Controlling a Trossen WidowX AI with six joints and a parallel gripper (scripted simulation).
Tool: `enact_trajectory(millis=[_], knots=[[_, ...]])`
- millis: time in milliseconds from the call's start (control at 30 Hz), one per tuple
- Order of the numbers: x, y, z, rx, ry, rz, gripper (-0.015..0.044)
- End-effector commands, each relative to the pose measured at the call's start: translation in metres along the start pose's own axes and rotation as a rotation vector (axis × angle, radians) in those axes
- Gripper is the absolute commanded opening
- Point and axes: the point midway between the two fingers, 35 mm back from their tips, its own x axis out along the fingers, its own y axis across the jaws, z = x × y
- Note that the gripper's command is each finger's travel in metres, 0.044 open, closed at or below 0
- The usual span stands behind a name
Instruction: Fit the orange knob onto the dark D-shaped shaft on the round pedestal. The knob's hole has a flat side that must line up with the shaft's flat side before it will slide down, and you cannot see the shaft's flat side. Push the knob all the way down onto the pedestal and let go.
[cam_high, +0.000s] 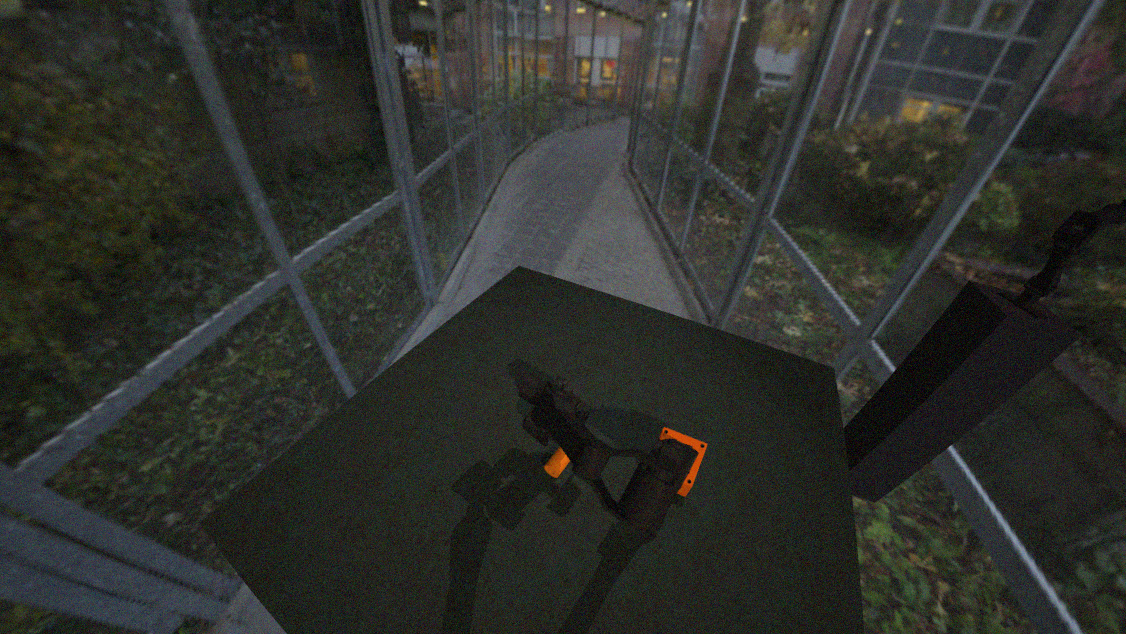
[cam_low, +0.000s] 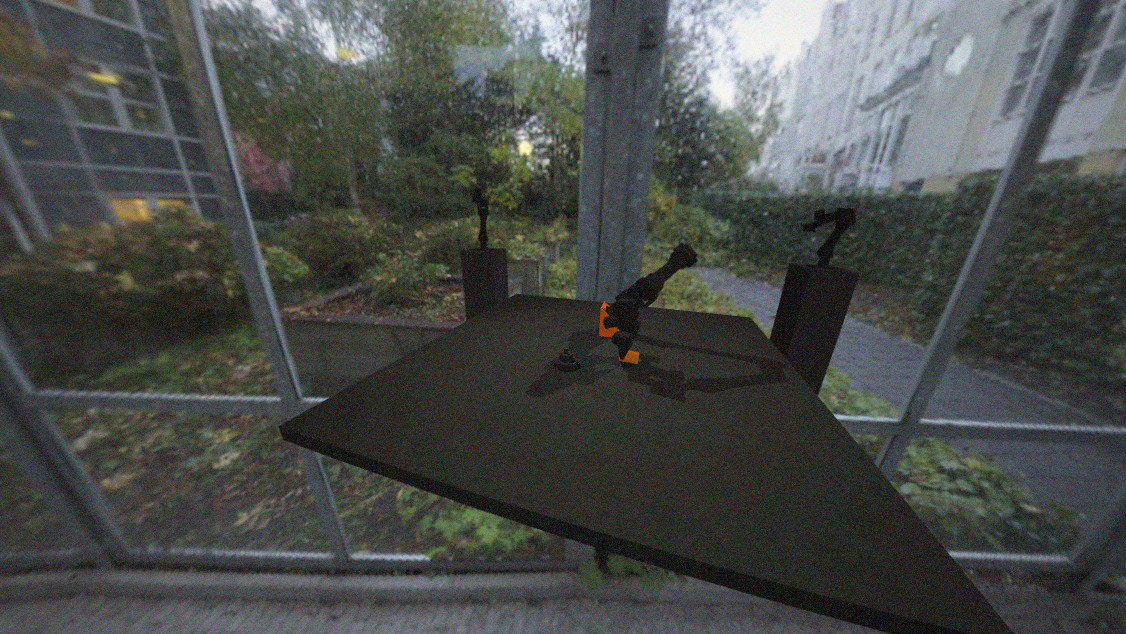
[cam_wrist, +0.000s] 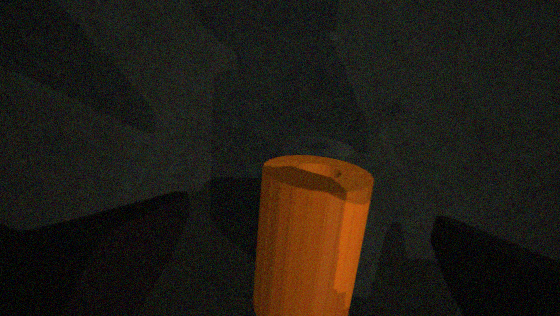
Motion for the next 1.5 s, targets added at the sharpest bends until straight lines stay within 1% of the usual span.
enact_trajectory(millis=[0,267,500,533,867,1167,1333,1467], knots=[[0.0076,-0.0005,0.0004,0.008,0.005,-0.003,0.044],[0.0175,-0.0014,-0.0001,0.008,0.007,-0.003,0.044],[0.0175,-0.0014,-0.0001,0.008,0.007,-0.003,0.0256],[0.0175,-0.0014,-0.0001,0.008,0.007,-0.003,0.024],[0.0175,-0.0014,-0.0001,0.008,0.007,-0.003,0.024],[0.0175,-0.0014,-0.0001,0.008,0.007,-0.003,0.0181],[0.017,-0.0015,-0.0005,0.006,-0.005,-0.003,0.0181],[0.0144,-0.0015,-0.0031,0.004,-0.063,-0.004,0.0181]])
